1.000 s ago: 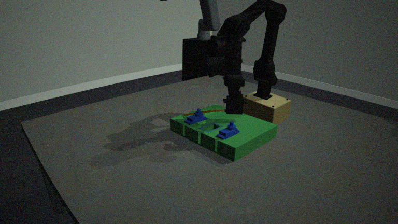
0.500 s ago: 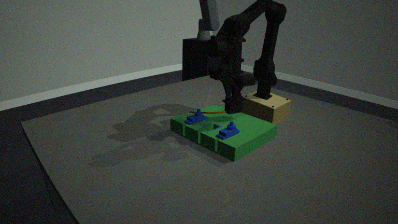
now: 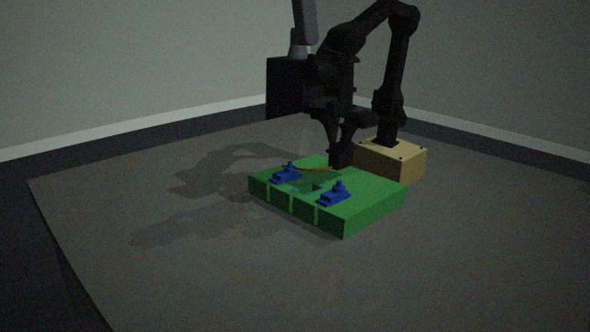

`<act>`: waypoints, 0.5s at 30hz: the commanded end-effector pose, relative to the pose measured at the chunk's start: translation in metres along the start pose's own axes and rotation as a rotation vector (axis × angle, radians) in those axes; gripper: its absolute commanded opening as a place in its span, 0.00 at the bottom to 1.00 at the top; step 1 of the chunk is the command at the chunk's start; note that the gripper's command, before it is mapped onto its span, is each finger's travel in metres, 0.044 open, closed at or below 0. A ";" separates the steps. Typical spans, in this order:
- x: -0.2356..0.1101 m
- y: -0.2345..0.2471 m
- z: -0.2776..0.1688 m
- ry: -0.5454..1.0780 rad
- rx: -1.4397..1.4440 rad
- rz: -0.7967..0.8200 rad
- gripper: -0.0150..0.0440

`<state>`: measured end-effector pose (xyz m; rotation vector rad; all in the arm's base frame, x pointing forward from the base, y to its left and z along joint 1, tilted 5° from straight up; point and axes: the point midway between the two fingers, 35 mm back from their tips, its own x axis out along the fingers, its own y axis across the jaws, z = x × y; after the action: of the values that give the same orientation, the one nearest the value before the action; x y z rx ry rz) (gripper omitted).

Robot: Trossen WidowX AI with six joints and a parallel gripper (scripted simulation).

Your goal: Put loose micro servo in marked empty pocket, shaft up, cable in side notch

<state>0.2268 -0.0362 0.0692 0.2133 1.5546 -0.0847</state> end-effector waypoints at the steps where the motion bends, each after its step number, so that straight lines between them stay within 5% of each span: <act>1: -0.002 0.000 0.012 -0.009 -0.010 -0.003 0.25; 15: -0.004 0.001 0.068 -0.014 -0.010 -0.002 0.25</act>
<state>0.2805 -0.0457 0.0703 0.2062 1.5516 -0.0784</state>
